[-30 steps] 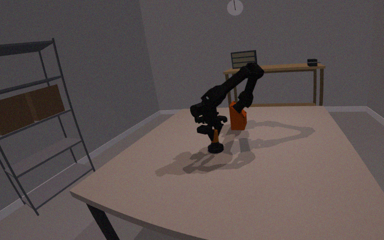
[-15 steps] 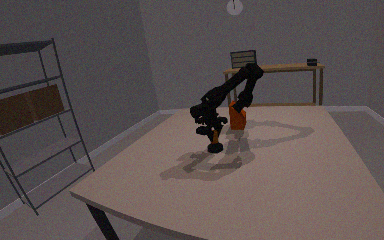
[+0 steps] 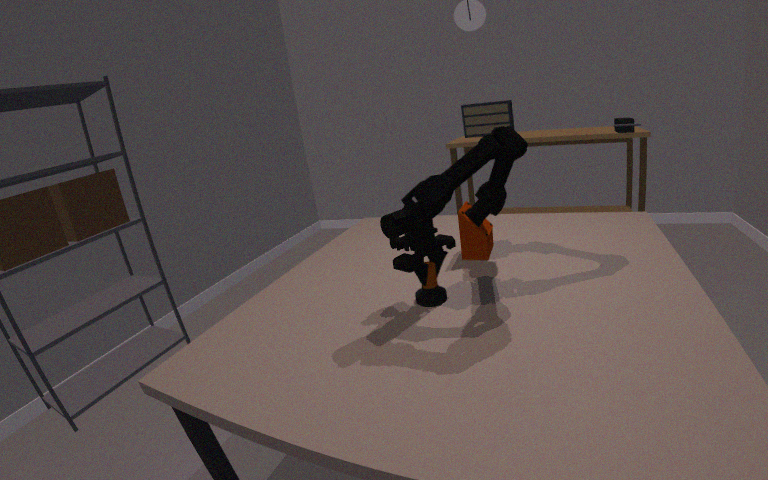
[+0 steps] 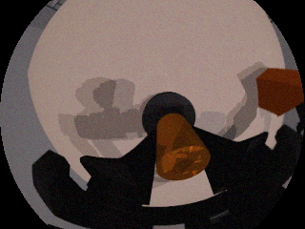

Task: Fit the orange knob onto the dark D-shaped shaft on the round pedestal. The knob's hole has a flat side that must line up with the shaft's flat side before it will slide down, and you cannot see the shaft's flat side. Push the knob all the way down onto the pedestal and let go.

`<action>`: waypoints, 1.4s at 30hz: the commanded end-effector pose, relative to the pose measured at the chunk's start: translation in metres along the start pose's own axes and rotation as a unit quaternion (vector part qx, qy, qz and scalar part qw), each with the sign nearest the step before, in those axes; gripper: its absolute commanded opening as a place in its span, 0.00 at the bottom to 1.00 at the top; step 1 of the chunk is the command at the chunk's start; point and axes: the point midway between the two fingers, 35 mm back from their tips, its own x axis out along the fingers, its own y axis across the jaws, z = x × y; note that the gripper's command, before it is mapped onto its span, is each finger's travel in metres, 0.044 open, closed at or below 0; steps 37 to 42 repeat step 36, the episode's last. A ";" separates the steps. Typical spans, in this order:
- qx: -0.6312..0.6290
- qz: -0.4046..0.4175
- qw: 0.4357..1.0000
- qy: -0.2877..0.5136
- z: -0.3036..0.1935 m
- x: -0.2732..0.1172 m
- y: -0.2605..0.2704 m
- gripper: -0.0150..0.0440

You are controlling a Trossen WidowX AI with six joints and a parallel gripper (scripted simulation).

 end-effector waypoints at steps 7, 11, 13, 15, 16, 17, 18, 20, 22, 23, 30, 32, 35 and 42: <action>0.003 0.001 1.000 0.000 0.000 -0.001 0.000 0.79; 0.003 0.001 1.000 0.000 0.000 -0.001 0.000 0.97; 0.003 0.001 1.000 0.000 0.000 -0.001 0.000 1.00; 0.003 0.001 1.000 0.000 0.000 -0.001 0.000 1.00; 0.003 0.001 1.000 0.000 0.000 -0.001 0.000 1.00; 0.003 0.001 1.000 0.000 0.000 -0.001 0.000 1.00; 0.003 0.001 1.000 0.000 0.000 -0.001 0.000 1.00; 0.003 0.001 1.000 0.000 0.000 -0.001 0.000 1.00; 0.003 0.001 1.000 0.000 0.000 -0.004 0.001 1.00; 0.003 0.002 1.000 -0.001 0.000 -0.013 0.002 1.00; 0.001 0.001 1.000 -0.002 0.000 -0.097 0.000 1.00; 0.001 0.001 1.000 -0.002 0.002 -0.097 0.000 1.00; 0.001 0.001 1.000 -0.002 0.003 -0.097 0.001 1.00; 0.001 0.001 1.000 -0.002 0.003 -0.097 0.001 1.00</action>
